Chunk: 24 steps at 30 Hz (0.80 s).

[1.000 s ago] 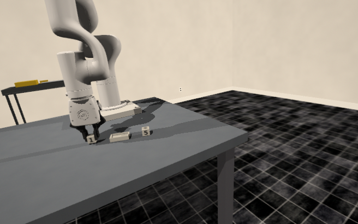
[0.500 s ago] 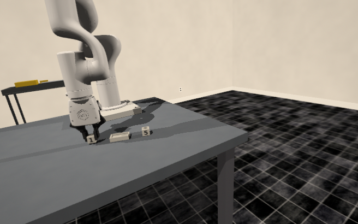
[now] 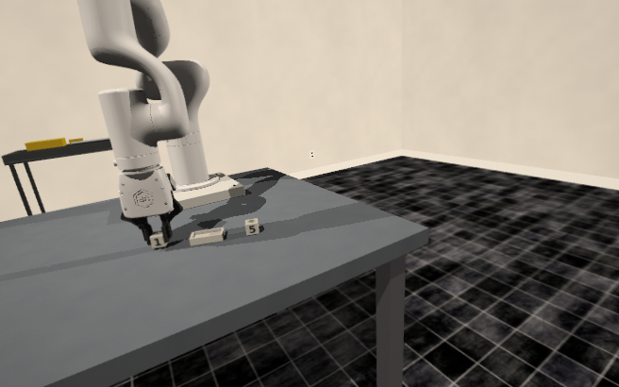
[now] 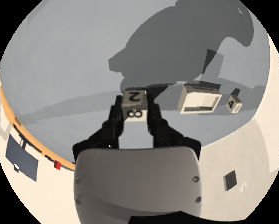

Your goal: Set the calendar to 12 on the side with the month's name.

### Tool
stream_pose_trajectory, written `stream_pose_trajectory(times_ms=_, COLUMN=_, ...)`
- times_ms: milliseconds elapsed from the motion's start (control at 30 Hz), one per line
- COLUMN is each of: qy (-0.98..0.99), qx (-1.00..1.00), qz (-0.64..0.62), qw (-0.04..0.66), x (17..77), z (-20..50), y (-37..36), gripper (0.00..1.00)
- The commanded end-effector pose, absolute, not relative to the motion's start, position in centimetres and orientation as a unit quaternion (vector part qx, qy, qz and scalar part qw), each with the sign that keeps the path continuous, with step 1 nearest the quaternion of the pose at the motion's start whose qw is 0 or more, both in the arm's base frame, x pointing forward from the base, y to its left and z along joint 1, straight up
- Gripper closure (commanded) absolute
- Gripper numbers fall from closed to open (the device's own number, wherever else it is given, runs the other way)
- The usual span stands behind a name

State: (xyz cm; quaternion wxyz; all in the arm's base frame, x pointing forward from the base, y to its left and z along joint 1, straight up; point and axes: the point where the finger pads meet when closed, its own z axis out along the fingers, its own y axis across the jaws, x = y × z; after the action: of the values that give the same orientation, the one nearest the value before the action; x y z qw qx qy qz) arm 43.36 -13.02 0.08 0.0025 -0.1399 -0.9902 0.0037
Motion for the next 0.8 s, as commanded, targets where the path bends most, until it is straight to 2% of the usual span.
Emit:
stream_pose_trajectory(times_ms=0, qy=-0.990, qx=-0.140, qz=0.004, qw=0.002, x=43.43, z=0.08, y=-13.04, gripper=0.73)
stream_pose_trajectory(times_ms=767, qy=-0.990, qx=-0.140, qz=0.004, qw=0.002, x=43.43, z=-0.24, y=-13.05, gripper=0.73)
